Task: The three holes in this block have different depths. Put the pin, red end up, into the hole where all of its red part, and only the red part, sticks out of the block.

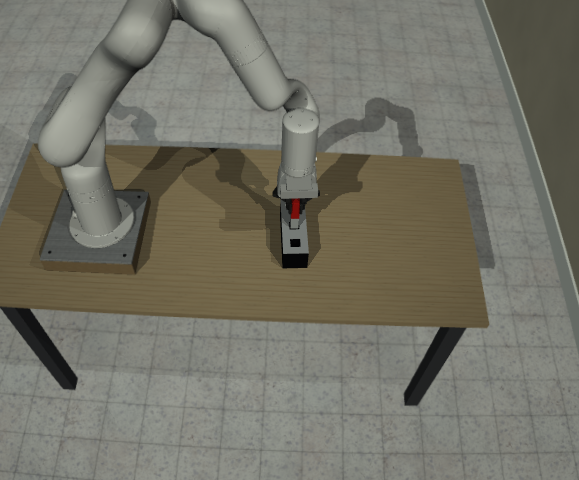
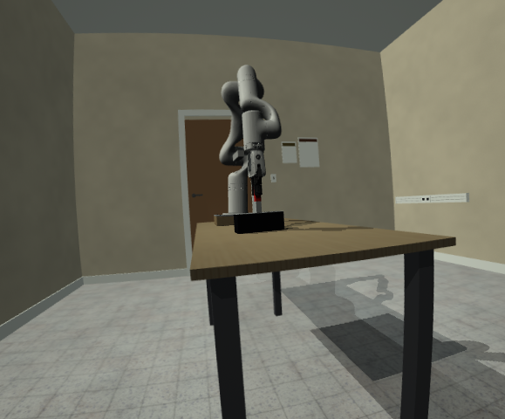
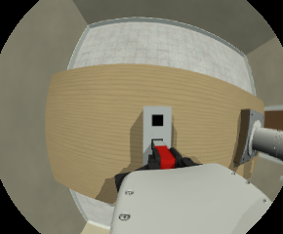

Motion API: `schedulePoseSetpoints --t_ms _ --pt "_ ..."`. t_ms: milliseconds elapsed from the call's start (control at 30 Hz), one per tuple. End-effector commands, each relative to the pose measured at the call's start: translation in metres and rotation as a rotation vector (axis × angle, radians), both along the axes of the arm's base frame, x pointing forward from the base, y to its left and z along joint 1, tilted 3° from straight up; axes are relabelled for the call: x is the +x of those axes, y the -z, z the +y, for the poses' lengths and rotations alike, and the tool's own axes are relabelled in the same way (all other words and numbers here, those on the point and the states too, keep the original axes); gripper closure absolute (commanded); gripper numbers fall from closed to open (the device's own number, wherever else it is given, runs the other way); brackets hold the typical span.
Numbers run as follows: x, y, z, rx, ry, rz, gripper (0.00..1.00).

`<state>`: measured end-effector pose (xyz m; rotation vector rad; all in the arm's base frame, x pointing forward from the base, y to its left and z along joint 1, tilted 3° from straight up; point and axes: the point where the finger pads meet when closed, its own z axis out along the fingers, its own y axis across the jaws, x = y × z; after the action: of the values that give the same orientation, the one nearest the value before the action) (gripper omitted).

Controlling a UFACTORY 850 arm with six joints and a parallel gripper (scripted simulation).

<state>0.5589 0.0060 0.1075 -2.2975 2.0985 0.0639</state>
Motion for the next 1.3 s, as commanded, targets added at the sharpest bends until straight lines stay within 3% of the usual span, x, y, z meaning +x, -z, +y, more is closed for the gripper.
schedulePoseSetpoints --t_ms 0,1267 --pt "0.0009 -0.0009 0.0000 0.000 0.000 -0.002 1.00" --pt "0.0007 0.0070 0.0001 0.000 0.000 -0.002 1.00"
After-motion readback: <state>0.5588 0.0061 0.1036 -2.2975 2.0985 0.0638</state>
